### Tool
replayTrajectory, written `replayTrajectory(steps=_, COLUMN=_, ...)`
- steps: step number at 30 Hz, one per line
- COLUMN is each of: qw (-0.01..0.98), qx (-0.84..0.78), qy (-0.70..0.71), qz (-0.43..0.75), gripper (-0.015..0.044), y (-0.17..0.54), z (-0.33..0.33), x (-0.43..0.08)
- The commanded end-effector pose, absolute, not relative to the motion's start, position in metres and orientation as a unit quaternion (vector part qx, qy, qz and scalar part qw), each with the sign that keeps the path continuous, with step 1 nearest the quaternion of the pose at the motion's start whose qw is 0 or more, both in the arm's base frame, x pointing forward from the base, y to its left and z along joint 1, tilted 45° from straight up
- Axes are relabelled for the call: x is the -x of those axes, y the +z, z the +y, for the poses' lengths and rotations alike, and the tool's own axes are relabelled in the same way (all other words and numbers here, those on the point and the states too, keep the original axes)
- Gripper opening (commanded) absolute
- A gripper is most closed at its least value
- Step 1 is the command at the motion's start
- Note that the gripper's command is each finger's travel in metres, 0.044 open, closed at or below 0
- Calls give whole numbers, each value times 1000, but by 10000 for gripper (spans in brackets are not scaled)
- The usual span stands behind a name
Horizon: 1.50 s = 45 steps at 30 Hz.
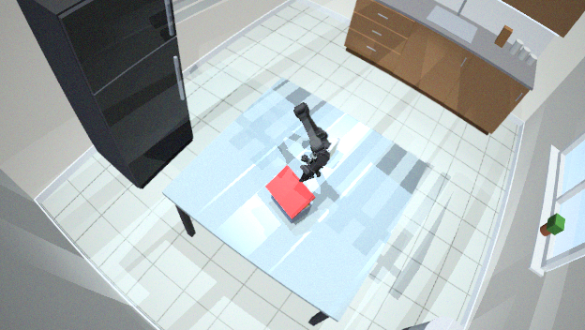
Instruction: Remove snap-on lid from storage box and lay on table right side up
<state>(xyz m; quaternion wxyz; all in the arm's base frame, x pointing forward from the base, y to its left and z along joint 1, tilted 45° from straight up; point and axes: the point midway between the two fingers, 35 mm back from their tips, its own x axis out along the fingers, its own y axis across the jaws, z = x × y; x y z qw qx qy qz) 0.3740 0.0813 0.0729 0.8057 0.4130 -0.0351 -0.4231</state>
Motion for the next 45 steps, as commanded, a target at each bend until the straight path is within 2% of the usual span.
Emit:
replayTrajectory(steps=1, qw=806, qx=-412, qy=-423, qz=-38, gripper=0, y=78, z=75, x=-370)
replayTrajectory(steps=45, qw=807, qx=-410, qy=-424, qz=-37, gripper=0, y=133, z=22, x=-328)
